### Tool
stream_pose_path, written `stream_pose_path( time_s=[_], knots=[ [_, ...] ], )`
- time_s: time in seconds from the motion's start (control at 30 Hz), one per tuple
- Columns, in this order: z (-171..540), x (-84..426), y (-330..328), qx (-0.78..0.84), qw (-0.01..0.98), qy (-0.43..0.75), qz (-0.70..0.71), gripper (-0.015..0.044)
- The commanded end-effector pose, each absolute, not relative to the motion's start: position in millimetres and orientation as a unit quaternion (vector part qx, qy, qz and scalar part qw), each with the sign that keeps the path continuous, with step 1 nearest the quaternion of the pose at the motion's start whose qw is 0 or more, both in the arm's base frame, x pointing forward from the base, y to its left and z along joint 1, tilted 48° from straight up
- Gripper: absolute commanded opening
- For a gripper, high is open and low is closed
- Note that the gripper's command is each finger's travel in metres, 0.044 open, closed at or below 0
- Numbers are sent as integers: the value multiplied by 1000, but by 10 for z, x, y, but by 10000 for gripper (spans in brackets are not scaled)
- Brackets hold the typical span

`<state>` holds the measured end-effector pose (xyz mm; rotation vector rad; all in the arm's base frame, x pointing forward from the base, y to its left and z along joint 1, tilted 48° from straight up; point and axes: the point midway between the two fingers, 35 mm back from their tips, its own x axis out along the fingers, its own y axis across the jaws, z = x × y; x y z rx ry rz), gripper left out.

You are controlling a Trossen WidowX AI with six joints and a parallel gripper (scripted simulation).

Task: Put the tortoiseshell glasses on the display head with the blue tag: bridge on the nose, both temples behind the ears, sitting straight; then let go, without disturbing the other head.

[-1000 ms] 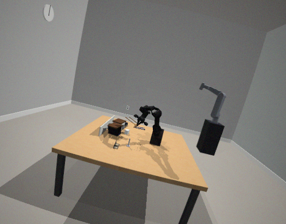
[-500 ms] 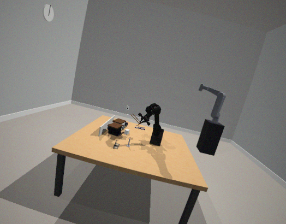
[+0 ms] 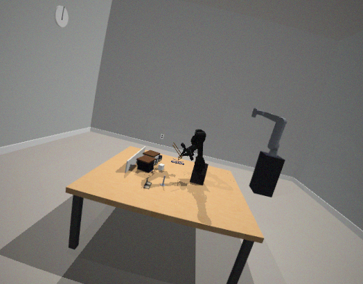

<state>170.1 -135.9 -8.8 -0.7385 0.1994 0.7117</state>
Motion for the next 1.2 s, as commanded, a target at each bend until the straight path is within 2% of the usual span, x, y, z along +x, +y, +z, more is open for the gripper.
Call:
stream_pose_path(
  time_s=[0.0, 0.73, 1.17],
  knots=[
    [-79, 1714, -1355, -352, 866, 96, 343, 0],
    [-77, 1717, -1352, -351, 866, 97, 344, 0],
    [36, 1944, -1130, -293, 842, 134, 433, 0]
  ],
)
